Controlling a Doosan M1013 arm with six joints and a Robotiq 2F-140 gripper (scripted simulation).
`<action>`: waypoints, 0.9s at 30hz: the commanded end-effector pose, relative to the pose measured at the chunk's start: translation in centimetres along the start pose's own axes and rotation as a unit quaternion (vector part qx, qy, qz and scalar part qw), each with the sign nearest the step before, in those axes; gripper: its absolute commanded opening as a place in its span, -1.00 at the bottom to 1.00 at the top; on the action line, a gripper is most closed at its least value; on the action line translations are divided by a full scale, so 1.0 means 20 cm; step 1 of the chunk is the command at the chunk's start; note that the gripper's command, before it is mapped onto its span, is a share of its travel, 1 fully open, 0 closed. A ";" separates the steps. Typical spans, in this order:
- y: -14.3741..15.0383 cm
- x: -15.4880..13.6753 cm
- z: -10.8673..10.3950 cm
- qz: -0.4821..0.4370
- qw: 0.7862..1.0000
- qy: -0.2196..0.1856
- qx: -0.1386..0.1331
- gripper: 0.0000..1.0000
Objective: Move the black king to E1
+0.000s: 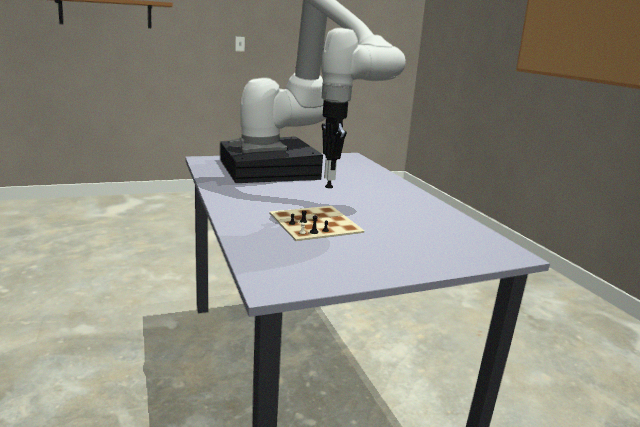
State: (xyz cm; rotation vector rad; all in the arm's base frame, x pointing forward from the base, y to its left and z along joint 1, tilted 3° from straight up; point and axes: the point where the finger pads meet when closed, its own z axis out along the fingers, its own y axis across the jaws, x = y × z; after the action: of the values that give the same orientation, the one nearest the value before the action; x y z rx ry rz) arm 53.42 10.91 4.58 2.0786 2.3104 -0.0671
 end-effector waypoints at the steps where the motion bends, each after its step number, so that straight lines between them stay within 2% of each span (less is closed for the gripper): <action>1: 0.00 0.00 0.07 0.000 1.000 0.000 0.000 -1.00; 10: 0.00 0.00 0.27 0.000 1.000 0.000 0.000 -1.00; 19: 0.00 0.00 0.36 0.000 1.000 0.000 0.000 -1.00; 27: 0.00 0.00 0.37 0.000 1.000 0.000 0.000 -1.00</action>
State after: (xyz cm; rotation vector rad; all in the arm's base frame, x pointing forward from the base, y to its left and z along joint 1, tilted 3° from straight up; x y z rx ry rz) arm 53.40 10.51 -2.75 2.0785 2.3103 -0.0669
